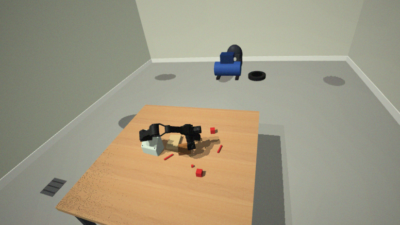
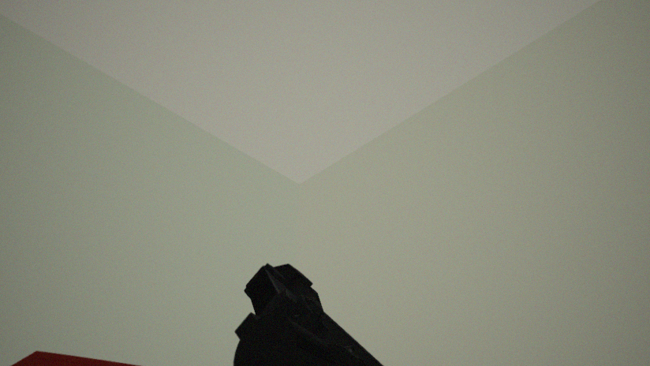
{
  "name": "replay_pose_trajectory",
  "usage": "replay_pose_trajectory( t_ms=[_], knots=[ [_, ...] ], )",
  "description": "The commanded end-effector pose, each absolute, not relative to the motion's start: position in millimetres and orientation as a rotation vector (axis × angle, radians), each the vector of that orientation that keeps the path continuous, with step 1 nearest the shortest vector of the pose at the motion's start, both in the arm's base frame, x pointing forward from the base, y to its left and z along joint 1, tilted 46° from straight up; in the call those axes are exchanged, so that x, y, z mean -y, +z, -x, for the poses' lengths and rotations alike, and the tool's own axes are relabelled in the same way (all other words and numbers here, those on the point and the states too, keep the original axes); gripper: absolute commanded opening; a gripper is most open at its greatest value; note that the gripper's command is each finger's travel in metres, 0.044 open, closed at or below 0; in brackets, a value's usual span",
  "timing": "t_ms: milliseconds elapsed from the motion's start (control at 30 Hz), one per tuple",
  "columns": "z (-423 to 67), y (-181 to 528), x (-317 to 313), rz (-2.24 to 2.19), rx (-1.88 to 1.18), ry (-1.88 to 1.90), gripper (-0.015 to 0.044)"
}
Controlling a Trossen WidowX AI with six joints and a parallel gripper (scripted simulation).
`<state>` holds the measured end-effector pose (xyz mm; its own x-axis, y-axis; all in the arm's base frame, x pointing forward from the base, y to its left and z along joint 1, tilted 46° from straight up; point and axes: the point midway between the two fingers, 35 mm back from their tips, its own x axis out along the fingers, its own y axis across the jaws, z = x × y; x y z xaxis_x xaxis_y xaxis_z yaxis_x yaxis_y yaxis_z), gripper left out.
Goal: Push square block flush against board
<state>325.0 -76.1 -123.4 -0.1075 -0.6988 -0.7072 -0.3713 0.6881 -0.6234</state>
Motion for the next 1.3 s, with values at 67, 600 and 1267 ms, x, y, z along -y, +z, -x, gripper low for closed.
replay_pose_trajectory(
  t_ms=[67,600,1267],
  knots=[
    [-307,-123,82,0.876,-1.756,-0.340,0.0000],
    [-288,-117,85,0.877,-1.757,-0.339,0.0000],
    [-310,-124,82,0.876,-1.755,-0.340,0.0000]
  ],
)
